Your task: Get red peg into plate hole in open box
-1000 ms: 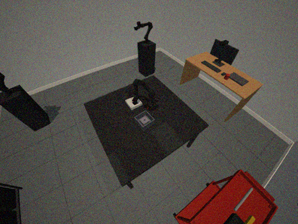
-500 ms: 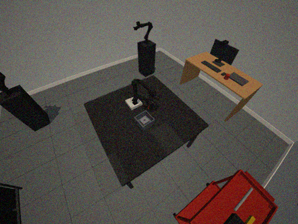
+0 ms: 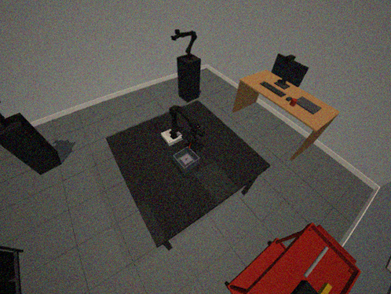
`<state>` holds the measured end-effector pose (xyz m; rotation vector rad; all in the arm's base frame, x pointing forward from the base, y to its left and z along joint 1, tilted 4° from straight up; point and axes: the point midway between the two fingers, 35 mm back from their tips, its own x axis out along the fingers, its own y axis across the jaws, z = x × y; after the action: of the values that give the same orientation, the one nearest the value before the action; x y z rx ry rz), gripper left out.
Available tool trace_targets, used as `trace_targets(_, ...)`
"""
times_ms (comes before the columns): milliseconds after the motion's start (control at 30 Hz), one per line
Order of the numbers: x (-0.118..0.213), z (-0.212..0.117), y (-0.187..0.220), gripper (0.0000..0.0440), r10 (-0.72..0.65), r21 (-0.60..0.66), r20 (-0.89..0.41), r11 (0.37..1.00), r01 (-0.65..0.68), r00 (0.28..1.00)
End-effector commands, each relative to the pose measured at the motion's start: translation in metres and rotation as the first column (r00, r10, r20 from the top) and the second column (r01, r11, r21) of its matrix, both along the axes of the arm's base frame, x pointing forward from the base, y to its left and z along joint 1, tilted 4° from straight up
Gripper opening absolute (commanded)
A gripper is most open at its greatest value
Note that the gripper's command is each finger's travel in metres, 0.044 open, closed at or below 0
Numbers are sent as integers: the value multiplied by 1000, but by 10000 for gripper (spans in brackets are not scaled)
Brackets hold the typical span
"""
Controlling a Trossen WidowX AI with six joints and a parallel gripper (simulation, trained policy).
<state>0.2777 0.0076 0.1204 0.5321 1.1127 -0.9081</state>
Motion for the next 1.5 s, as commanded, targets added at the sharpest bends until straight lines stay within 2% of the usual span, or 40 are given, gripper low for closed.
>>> trace_targets(0, 8, -3, -13, 0, -13, -12, -5, 1000, 13, 1000)
trace_targets(367, 36, -17, -56, 0, -19, -2, -12, 1000, 19, 1000)
trace_targets(733, 55, -45, -81, 0, 57, 44, -43, 997, -55, 997)
trace_targets(800, 56, -52, -83, 11, 78, 58, -56, 996, -74, 995)
trace_targets(1000, 58, -71, -87, 145, 115, 104, -93, 989, -105, 989)
trace_targets(1100, 64, -70, -93, 148, 148, 104, -93, 985, -138, 985)
trace_targets(1133, 67, -69, -94, 162, 152, 107, -90, 984, -142, 984)
trace_targets(1467, 102, -53, -97, 425, 180, 182, -59, 969, -167, 982)
